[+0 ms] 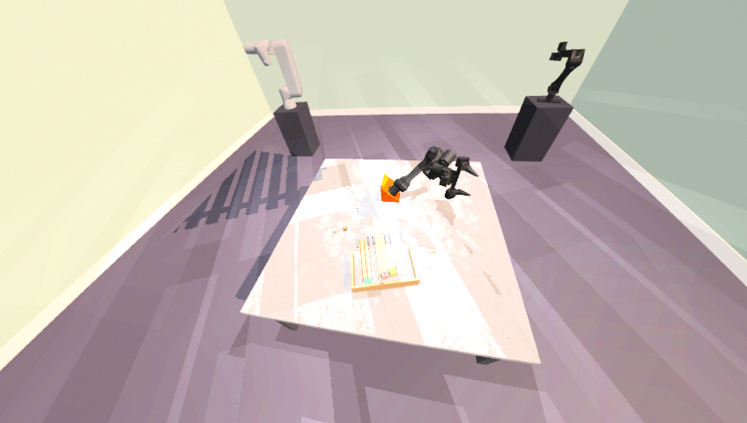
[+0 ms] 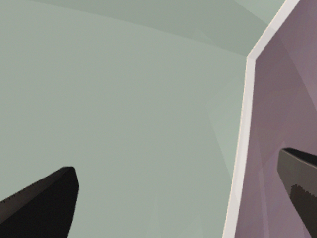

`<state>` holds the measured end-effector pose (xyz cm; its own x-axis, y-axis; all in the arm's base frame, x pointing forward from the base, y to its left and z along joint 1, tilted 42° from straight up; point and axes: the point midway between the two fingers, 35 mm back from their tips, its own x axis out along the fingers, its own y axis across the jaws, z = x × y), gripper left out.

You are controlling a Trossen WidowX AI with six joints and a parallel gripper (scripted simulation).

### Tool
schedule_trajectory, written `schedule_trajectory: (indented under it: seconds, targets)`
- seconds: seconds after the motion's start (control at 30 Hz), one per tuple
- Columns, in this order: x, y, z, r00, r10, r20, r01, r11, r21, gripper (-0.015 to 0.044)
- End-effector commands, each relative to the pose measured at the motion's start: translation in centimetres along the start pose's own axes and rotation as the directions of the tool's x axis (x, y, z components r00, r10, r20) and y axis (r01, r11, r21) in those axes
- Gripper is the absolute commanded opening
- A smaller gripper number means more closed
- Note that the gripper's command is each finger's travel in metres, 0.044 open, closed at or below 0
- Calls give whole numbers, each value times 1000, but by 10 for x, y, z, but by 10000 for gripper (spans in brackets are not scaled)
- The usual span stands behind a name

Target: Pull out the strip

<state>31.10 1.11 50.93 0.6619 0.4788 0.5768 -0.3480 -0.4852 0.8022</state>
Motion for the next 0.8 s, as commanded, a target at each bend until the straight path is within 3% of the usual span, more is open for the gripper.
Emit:
schedule_trajectory:
  seconds: [0.0,0.2,0.4,0.77]
  targets:
    - [-1,-2,2,1000,-6,7,6,1000,-9,400]
    - [-33,-53,71,959,-192,206,241,939,-247,400]
    - [-92,-109,130,842,-392,370,526,748,-404,400]
    - [-198,-180,170,625,-634,456,767,391,-509,400]
